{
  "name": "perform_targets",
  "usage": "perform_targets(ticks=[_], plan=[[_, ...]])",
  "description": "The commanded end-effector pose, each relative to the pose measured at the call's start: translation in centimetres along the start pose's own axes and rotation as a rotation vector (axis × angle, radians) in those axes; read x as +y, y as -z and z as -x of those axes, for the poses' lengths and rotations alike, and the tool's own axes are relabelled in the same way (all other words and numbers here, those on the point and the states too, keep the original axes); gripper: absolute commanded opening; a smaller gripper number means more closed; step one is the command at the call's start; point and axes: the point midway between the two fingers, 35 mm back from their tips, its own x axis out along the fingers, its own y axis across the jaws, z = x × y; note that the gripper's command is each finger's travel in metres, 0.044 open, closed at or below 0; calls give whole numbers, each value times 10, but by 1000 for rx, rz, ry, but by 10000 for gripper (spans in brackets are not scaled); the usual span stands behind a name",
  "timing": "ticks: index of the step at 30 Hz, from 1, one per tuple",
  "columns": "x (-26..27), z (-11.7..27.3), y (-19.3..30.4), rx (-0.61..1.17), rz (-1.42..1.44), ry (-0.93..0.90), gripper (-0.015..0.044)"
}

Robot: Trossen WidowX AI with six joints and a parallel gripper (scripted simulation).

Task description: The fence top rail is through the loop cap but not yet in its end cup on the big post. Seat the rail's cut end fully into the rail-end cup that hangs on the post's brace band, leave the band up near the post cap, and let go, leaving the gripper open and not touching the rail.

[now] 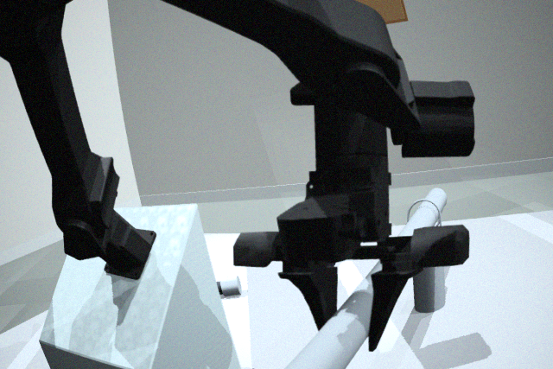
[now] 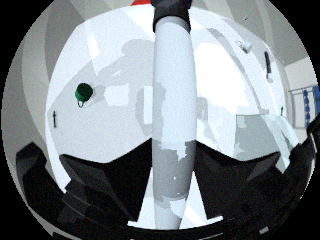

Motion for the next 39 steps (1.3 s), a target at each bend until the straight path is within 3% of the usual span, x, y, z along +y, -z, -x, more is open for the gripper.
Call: perform_targets(ticks=[1,39], plan=[[0,2,-1,-6,-2,-2,0],[-1,1,-5,-4,-4,6,0]])
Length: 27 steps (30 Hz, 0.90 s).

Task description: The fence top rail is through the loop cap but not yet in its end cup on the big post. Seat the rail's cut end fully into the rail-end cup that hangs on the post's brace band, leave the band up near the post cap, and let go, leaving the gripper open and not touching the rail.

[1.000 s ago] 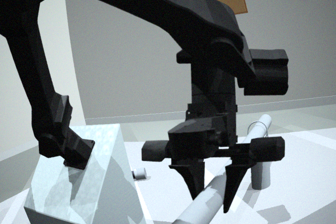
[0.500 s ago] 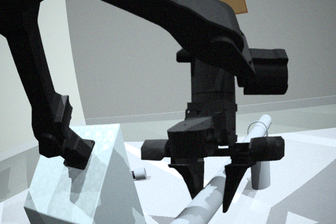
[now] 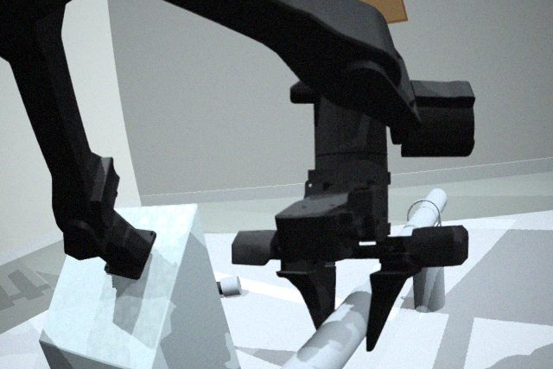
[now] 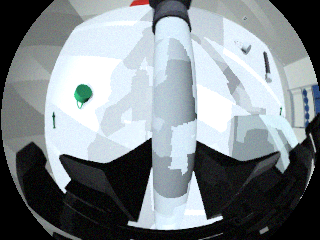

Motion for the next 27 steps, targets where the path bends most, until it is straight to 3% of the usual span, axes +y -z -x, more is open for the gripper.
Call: perform_targets(ticks=[1,27], plan=[[0,0,-4,-3,0,-3,0],[2,-3,-23,-4,0,-3,0]])
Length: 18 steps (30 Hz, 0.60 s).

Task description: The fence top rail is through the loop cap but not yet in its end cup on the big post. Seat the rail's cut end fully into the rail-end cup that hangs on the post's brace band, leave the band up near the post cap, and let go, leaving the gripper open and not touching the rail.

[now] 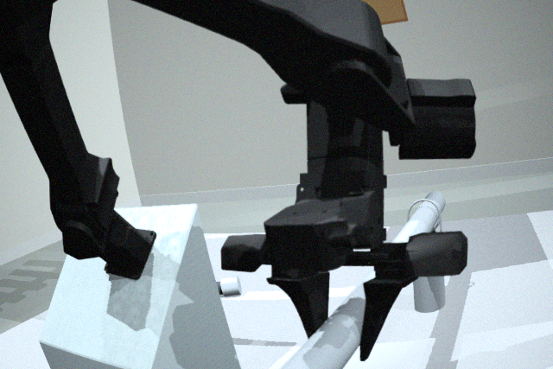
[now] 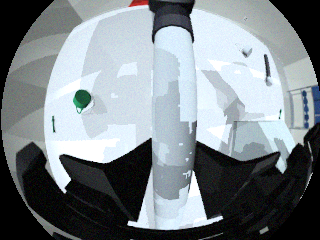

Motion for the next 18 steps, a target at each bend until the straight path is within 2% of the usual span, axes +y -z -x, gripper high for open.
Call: perform_targets(ticks=[1,18], plan=[[1,1,-7,-9,-4,-10,0],[1,-2,-18,-10,-4,-10,0]])
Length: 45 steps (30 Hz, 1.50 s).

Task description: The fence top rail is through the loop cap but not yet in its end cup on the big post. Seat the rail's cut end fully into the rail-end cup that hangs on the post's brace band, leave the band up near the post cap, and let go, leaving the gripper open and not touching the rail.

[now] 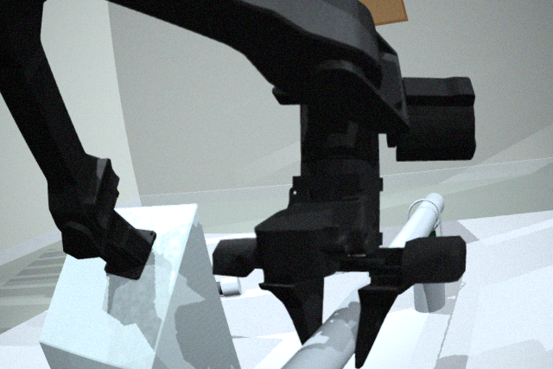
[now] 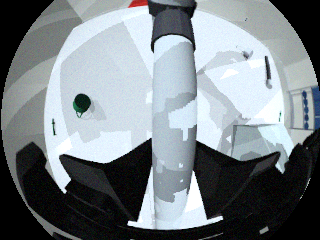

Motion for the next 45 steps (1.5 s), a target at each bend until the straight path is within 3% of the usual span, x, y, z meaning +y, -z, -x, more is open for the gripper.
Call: perform_targets(ticks=[1,9,26,37,45], plan=[[0,0,0,0,0,0,0],[0,0,0,0,0,0,0],[1,20,13,8,2,-1,440],[-2,44,26,3,9,-4,440],[-3,93,26,5,10,-3,440]])
